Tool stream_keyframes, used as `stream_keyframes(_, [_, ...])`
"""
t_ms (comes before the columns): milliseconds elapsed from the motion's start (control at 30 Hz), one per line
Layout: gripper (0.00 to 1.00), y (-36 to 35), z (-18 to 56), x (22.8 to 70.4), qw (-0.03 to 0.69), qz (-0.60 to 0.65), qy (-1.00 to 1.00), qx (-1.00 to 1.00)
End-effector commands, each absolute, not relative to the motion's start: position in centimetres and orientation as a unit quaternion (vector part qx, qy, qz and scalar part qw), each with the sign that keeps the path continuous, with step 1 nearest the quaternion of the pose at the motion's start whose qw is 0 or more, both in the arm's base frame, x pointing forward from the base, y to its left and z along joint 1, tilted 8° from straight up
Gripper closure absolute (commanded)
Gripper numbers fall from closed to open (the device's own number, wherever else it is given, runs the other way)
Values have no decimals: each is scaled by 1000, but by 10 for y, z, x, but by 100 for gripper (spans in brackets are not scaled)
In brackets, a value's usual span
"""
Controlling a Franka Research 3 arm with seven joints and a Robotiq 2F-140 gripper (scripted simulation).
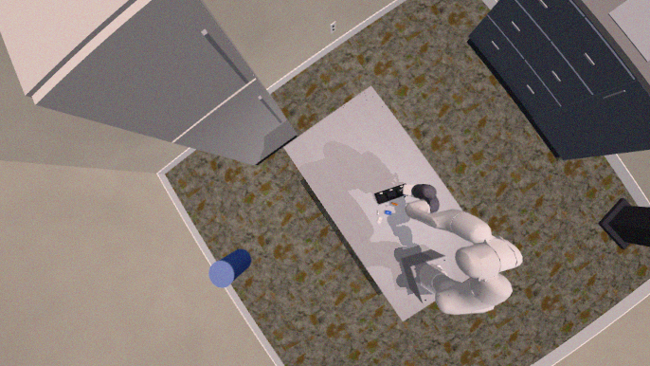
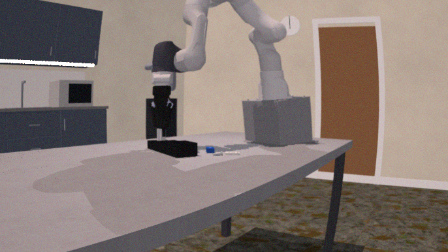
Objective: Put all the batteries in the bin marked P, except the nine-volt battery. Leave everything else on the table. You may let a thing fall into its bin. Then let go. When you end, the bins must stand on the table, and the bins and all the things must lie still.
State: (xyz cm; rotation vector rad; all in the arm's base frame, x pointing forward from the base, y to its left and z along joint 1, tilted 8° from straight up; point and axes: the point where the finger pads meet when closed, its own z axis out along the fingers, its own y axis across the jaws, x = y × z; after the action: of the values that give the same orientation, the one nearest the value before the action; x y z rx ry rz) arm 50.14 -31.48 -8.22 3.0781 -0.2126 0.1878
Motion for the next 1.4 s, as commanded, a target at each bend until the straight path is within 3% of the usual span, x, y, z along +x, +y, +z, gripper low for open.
stream_keyframes(0, [95,-316,-82,503,27,62,-68,995])
stream_keyframes(1367, [95,-312,-23,496,27,62,-68,995])
